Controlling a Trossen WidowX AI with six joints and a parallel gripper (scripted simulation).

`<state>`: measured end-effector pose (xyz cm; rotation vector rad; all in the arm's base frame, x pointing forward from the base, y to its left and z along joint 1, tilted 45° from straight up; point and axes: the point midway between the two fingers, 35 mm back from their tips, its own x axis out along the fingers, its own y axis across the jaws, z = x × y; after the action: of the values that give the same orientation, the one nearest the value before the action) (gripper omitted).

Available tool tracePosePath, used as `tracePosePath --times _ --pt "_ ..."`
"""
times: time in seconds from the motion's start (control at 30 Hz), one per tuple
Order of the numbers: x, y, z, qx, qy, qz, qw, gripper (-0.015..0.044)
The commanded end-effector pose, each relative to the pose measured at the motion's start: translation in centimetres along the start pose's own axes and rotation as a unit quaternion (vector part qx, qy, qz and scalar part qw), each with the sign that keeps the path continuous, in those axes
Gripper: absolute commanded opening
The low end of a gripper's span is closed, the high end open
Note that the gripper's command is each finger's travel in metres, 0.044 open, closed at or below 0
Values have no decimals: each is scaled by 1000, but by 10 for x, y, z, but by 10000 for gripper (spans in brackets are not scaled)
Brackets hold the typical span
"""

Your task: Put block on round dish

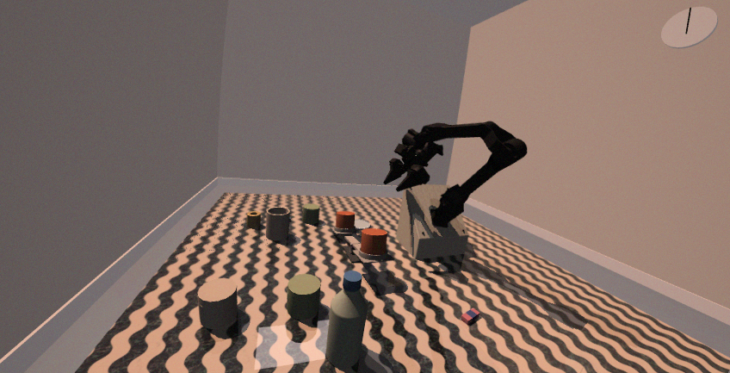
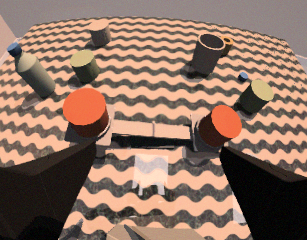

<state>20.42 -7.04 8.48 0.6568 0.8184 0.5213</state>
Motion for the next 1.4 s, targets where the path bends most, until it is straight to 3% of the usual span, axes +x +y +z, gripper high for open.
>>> tracePosePath --times 0.0,0.67,1.37 --pt "3 -6 3 38 18 4 999 440" --pt "36 -48 21 253 154 -34 955 440" --pt "106 -101 31 523 246 -159 800 440"
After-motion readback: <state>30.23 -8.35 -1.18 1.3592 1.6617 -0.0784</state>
